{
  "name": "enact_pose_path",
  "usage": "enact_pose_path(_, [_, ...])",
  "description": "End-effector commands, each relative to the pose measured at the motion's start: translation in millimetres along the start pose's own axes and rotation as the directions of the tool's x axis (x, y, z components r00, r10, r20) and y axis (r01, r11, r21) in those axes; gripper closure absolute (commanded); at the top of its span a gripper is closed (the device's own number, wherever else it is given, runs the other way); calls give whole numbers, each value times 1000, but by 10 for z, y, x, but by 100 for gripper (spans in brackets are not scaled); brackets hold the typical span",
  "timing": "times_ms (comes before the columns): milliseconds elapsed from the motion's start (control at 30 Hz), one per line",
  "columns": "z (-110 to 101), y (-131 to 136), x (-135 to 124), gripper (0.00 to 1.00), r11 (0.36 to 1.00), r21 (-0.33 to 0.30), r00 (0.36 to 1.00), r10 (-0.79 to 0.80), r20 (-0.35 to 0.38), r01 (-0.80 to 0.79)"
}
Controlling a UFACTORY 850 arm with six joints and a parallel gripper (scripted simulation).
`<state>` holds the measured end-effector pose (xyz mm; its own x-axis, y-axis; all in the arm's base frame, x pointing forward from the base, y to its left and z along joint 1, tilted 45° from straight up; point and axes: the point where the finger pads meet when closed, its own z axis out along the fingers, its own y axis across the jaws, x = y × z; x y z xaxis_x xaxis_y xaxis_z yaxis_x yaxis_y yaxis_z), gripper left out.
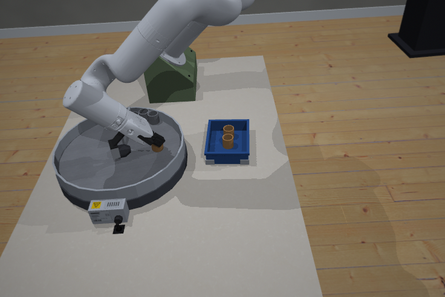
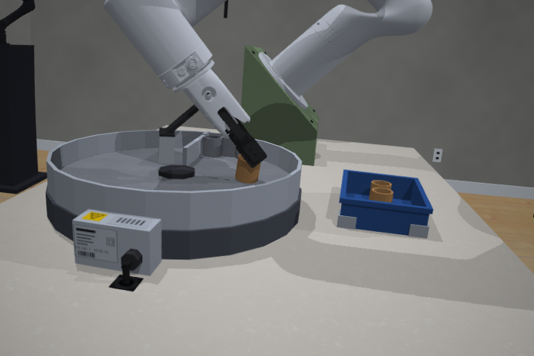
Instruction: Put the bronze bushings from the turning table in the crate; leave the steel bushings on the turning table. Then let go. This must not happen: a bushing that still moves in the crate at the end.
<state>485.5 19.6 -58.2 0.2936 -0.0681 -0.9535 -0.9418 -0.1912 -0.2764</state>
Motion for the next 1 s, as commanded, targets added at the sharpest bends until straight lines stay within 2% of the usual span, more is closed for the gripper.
enact_pose_path(0, [-20,-63,17,100,1000,0,1000,0,0,0])
enact_pose_path(433, [-94,-254,105,100,1000,0,1000,0,0,0])
enact_pose_path(467, [-94,-254,105,90,1000,0,1000,0,0,0])
enact_pose_path(967, [-115,-254,88,90,1000,0,1000,0,0,0])
